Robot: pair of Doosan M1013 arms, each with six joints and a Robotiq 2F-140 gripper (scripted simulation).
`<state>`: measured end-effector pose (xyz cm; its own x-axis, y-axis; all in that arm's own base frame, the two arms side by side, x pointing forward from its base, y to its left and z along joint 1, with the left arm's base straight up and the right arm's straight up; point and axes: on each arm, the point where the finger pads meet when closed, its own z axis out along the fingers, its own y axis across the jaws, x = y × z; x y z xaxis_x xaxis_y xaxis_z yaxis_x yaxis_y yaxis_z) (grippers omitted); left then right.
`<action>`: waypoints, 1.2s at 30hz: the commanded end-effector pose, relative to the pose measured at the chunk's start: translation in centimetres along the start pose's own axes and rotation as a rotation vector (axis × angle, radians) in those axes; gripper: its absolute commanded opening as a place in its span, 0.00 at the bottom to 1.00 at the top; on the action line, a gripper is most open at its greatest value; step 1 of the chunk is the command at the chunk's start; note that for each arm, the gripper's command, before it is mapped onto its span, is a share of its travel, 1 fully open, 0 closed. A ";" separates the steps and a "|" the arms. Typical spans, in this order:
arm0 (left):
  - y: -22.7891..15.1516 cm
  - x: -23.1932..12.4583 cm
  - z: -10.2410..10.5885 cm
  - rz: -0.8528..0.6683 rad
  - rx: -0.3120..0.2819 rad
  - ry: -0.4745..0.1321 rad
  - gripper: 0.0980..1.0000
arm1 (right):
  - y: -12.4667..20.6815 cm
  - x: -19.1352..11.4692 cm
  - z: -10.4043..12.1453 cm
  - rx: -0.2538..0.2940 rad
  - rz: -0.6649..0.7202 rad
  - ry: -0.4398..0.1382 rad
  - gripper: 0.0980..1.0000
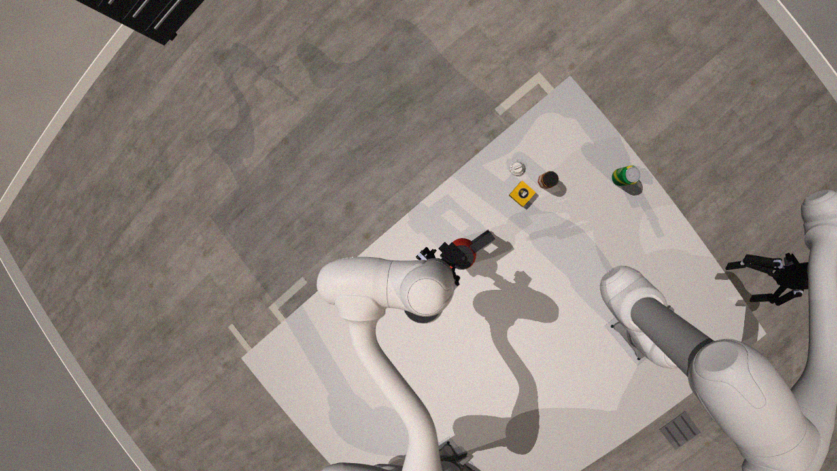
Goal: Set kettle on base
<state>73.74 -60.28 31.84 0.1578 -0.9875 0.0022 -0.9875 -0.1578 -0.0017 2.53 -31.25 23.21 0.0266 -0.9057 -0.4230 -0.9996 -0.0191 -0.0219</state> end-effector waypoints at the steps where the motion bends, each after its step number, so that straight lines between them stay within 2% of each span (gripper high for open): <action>1: 1.4 2.9 0.2 0.065 0.000 -0.001 0.47 | 0.0 0.0 -0.1 0.000 0.000 0.001 1.00; 7: 4.1 7.1 0.9 0.165 0.000 -0.001 0.47 | 0.0 0.0 -0.1 0.000 0.000 0.001 1.00; 13: 5.4 9.1 1.2 0.213 0.000 -0.001 0.47 | 0.0 0.0 -0.1 0.000 0.000 0.001 1.00; 36: 5.7 9.5 1.2 0.223 0.000 -0.001 0.47 | 0.0 0.0 -0.1 0.000 0.000 0.001 1.00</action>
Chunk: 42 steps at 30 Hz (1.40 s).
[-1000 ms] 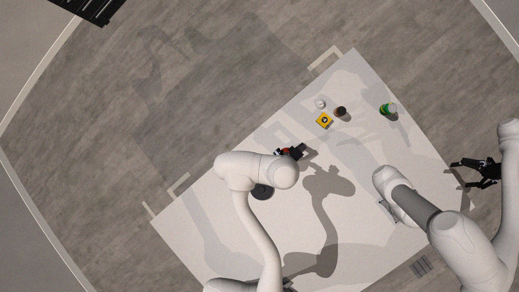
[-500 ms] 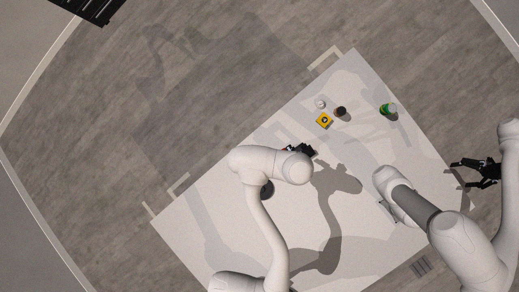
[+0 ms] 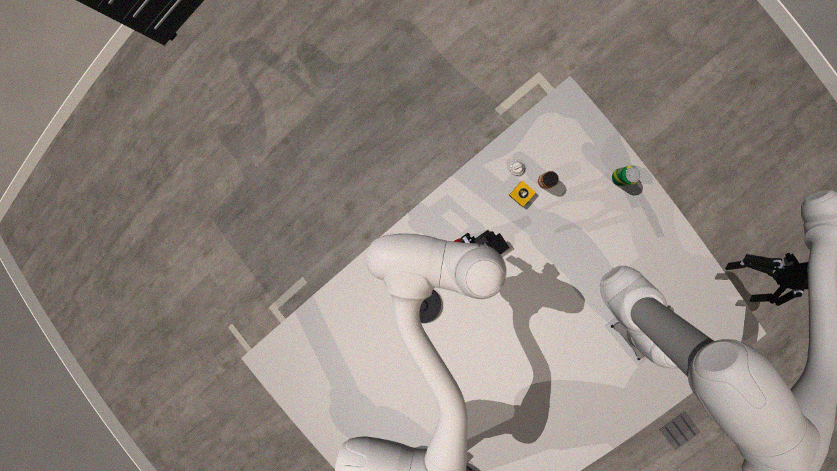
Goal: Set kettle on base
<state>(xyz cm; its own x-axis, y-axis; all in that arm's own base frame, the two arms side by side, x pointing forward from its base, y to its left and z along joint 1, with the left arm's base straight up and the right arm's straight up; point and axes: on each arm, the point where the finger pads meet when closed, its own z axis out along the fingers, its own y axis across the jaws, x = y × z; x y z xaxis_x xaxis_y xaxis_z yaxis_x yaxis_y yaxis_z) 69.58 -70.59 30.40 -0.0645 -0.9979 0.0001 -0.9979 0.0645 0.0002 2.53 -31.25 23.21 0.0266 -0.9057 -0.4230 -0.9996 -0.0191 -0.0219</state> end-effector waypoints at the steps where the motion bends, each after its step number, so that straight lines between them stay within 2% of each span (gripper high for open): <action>1: 0.0 0.0 -0.2 0.000 0.002 0.001 0.47 | 0.0 0.0 -0.1 0.000 0.000 0.001 1.00; 30: 0.0 0.0 0.3 0.000 0.002 0.001 0.47 | 0.0 0.0 -0.1 0.000 0.000 0.001 1.00; 36: 0.0 0.0 1.8 0.000 0.002 0.001 0.47 | 0.0 0.0 -0.1 0.000 0.000 0.001 1.00; 42: 0.0 0.0 4.3 0.000 0.002 0.001 0.47 | 0.0 0.0 -0.1 0.000 0.000 0.001 1.00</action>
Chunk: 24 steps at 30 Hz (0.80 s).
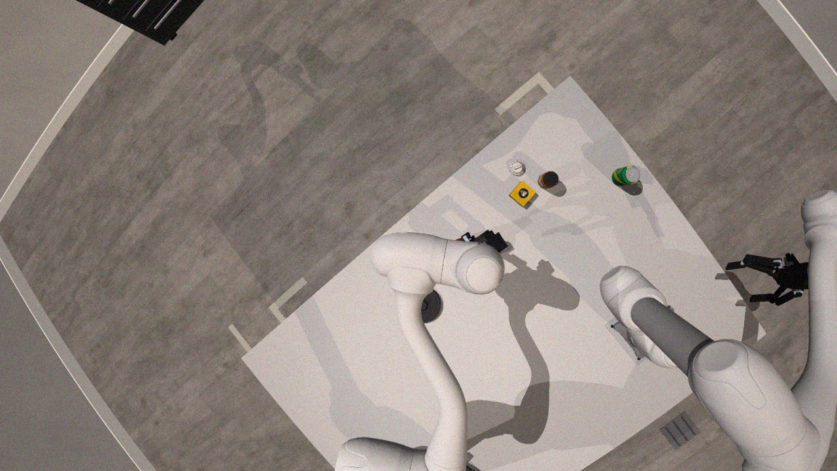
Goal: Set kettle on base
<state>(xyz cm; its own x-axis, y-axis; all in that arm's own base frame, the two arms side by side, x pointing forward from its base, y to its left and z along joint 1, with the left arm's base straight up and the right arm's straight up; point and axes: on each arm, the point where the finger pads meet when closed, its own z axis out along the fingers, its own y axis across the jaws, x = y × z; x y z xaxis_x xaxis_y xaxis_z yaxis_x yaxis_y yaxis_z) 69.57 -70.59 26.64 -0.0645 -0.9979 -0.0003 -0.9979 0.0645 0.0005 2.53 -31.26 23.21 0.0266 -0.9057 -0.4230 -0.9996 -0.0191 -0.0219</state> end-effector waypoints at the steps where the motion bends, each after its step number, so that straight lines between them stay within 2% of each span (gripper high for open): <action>1: 0.0 0.0 1.0 0.000 0.002 0.002 0.47 | 0.0 0.0 -0.1 0.000 0.000 0.001 1.00; 3: 0.0 0.0 2.0 0.000 0.002 0.002 0.47 | 0.0 0.0 -0.1 0.000 0.000 0.001 1.00; 5: 0.0 0.0 2.0 0.000 0.002 0.002 0.47 | 0.0 0.0 -0.1 0.000 0.000 0.001 1.00; 15: 0.0 0.0 6.2 0.000 0.002 0.002 0.47 | 0.0 0.0 -0.1 0.000 0.000 0.001 1.00; 24: 0.0 0.0 7.1 0.000 0.002 0.002 0.47 | 0.0 0.0 -0.1 0.000 0.000 0.001 1.00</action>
